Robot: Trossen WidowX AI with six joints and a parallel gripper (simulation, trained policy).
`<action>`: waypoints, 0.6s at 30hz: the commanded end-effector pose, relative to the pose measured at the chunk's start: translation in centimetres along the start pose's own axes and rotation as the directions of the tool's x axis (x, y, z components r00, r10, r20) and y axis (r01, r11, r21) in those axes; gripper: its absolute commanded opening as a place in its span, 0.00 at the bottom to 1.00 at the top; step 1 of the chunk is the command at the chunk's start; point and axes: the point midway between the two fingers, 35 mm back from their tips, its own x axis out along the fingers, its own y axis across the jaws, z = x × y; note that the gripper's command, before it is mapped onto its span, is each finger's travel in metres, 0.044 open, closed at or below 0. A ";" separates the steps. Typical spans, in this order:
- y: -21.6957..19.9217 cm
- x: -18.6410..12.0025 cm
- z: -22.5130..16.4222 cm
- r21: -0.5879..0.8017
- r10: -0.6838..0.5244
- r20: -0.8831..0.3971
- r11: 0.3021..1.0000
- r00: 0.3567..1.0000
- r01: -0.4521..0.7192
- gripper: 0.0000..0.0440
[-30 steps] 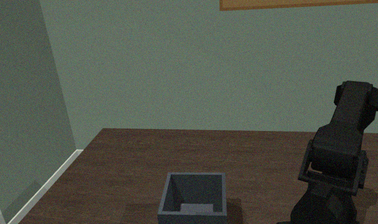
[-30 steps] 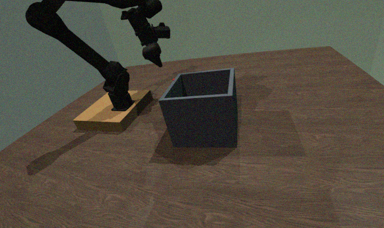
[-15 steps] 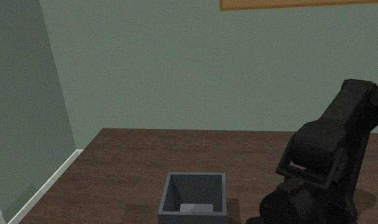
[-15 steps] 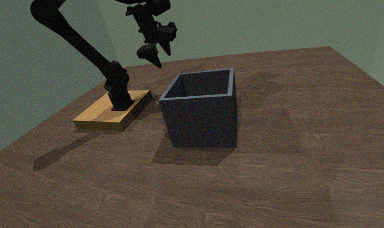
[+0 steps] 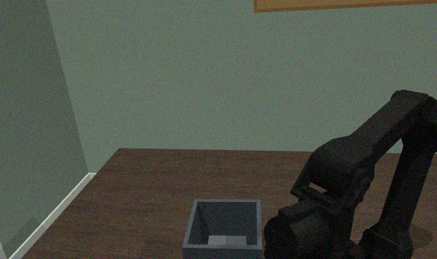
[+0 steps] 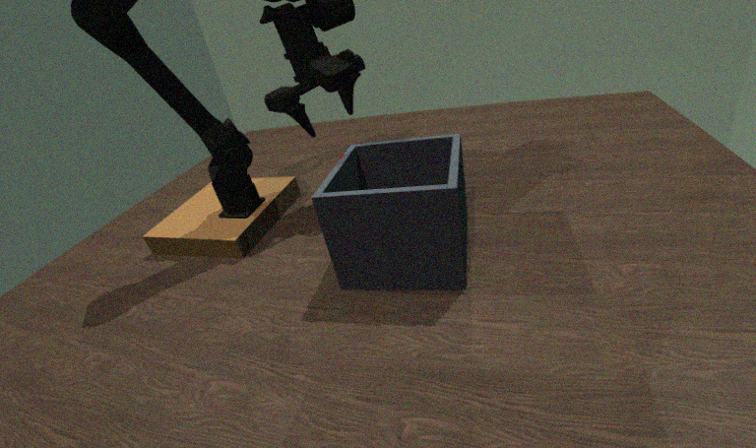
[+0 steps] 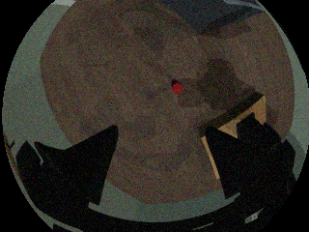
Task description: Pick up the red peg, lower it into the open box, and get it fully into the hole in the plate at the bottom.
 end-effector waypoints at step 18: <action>-1.7 2.5 2.0 0.409 -0.132 -0.086 0.899 0.987 0.156 0.92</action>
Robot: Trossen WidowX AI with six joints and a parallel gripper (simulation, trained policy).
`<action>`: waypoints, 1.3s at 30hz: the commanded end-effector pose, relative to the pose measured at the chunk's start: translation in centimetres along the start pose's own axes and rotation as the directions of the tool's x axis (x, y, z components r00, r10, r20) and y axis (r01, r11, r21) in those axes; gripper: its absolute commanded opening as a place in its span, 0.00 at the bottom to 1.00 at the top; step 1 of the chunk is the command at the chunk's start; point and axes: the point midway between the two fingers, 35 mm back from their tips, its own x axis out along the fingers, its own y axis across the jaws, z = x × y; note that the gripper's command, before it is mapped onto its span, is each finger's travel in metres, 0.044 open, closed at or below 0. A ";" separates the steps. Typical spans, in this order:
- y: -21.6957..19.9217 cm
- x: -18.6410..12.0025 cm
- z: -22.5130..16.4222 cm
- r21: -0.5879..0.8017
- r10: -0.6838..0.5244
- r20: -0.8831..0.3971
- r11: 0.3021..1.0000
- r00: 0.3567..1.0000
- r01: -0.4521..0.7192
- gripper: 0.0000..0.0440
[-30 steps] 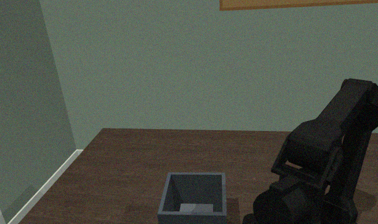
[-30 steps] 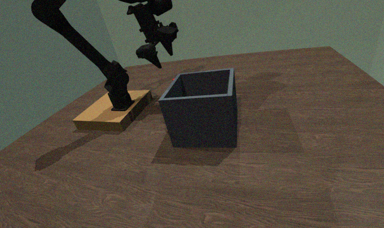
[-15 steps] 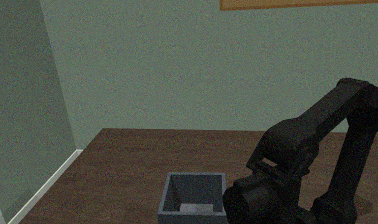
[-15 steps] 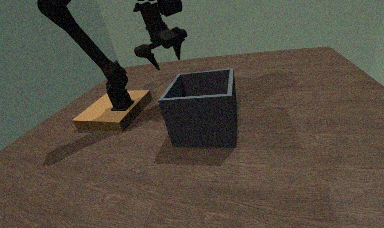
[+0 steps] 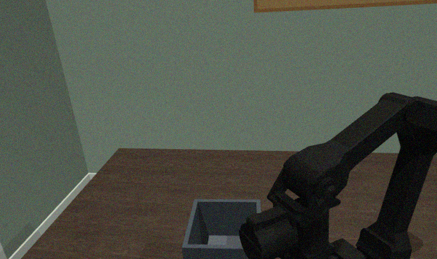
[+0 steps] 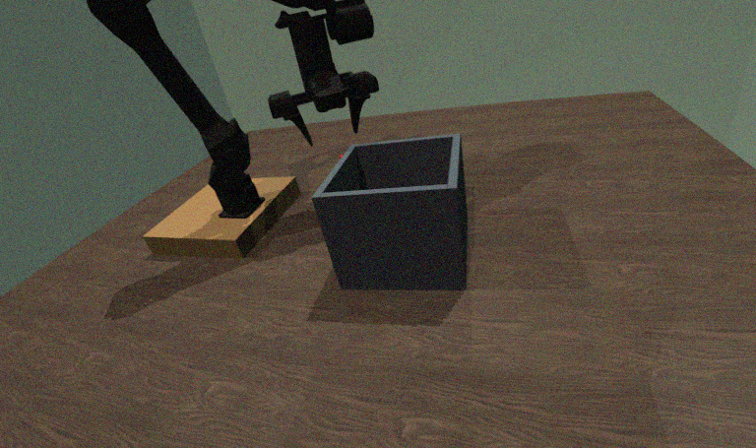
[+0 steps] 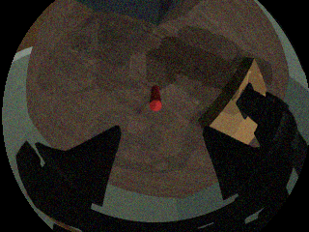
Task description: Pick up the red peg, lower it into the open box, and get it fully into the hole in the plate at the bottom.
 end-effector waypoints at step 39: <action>2.6 6.7 1.4 0.206 0.048 -0.117 0.978 0.992 -0.023 0.00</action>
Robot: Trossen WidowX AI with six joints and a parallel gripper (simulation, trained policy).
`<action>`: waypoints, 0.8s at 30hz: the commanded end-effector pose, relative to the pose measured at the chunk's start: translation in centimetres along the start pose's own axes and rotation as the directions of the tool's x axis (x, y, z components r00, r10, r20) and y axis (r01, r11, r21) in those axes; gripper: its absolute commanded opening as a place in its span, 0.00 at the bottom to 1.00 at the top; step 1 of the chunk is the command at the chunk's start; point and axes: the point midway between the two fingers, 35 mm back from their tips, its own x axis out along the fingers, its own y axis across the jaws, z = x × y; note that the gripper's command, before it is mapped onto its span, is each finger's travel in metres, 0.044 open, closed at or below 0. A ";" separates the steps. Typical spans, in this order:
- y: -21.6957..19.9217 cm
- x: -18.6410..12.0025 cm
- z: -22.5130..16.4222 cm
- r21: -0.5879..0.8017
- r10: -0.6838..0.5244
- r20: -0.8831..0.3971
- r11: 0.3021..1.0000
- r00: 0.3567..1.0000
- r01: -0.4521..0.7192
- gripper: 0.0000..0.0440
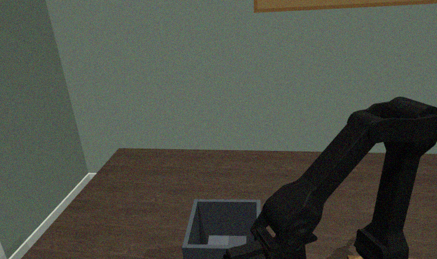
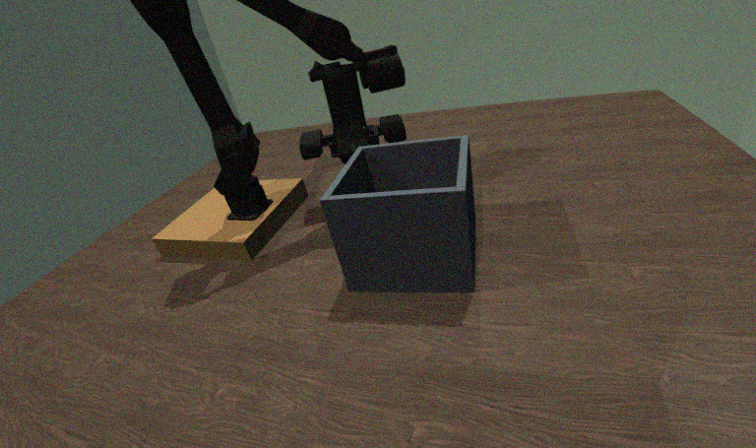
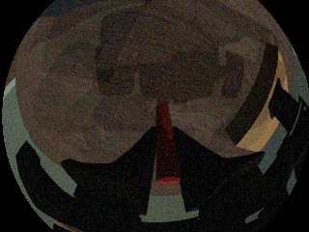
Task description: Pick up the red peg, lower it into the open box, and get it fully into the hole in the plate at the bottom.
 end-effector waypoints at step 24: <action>3.6 -12.0 1.4 -0.023 0.315 -0.007 0.949 0.949 -0.315 0.00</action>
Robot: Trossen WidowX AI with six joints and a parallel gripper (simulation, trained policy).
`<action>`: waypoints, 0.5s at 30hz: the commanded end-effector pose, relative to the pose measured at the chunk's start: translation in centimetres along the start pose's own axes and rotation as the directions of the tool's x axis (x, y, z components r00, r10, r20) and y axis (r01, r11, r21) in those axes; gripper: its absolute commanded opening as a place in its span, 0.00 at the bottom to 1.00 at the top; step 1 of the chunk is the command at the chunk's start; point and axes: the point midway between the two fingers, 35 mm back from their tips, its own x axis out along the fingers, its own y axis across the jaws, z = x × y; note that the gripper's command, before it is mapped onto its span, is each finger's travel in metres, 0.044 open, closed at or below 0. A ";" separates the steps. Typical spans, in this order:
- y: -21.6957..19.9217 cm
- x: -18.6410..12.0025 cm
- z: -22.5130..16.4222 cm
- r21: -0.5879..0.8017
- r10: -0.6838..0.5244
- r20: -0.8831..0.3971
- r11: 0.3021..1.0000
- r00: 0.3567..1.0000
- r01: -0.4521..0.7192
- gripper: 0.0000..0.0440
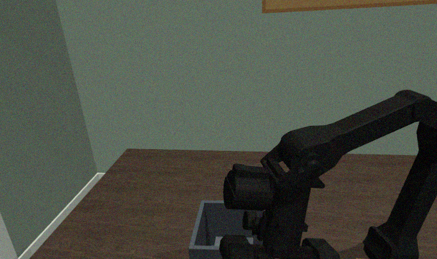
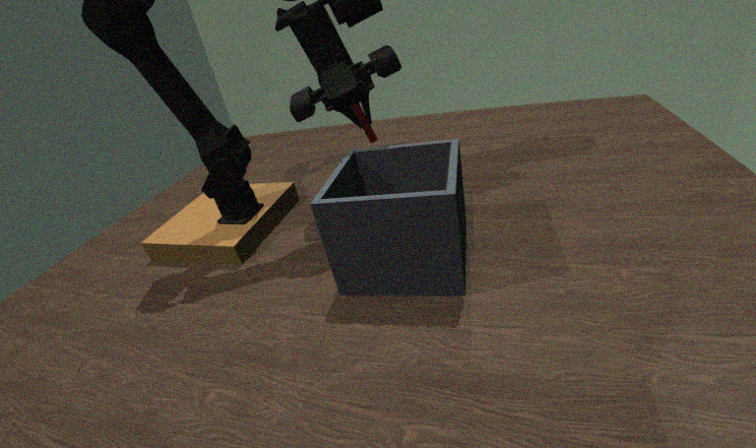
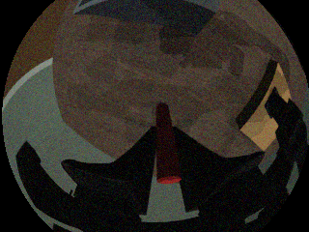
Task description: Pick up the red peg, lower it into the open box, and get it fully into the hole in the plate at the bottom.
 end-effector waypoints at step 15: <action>1.3 -6.0 5.9 0.029 0.051 0.163 0.998 0.985 -0.057 0.00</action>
